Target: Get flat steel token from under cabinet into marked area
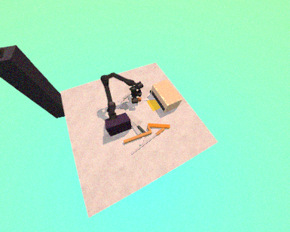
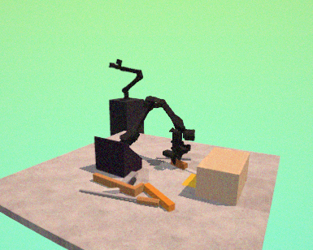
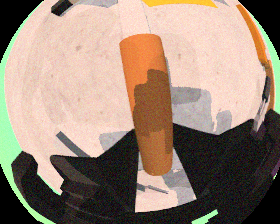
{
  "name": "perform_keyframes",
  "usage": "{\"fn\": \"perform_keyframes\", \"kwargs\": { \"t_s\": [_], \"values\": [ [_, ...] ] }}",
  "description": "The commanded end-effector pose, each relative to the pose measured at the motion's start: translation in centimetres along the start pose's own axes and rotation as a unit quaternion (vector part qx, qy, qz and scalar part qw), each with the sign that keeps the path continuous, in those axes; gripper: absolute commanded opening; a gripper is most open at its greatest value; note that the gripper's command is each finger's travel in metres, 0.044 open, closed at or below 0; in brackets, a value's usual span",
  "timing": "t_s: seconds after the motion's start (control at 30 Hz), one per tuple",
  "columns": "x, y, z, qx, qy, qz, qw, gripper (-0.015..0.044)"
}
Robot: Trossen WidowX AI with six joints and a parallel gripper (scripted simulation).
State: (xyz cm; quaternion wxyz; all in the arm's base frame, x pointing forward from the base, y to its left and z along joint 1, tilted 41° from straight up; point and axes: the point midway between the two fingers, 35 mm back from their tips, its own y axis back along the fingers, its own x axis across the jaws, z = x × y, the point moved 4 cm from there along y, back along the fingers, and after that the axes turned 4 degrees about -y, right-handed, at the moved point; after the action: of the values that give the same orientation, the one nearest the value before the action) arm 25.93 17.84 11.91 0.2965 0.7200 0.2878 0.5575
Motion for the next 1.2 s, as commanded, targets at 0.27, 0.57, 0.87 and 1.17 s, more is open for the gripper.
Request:
{"fn": "perform_keyframes", "kwargs": {
  "t_s": [0.27,0.57,0.87,1.17],
  "values": [
    [0.2,0.0,1.7,-0.001,0.0,0.0,1.0,0.0],
    [0.3,0.0,2.8,-0.001,0.001,0.0,1.0,0.0],
    [0.4,0.0,3.9,-0.001,0.001,0.0,1.0,0.0],
    [0.5,0.1,4.9,-0.001,0.001,0.0,1.0,0.0]
  ]
}}
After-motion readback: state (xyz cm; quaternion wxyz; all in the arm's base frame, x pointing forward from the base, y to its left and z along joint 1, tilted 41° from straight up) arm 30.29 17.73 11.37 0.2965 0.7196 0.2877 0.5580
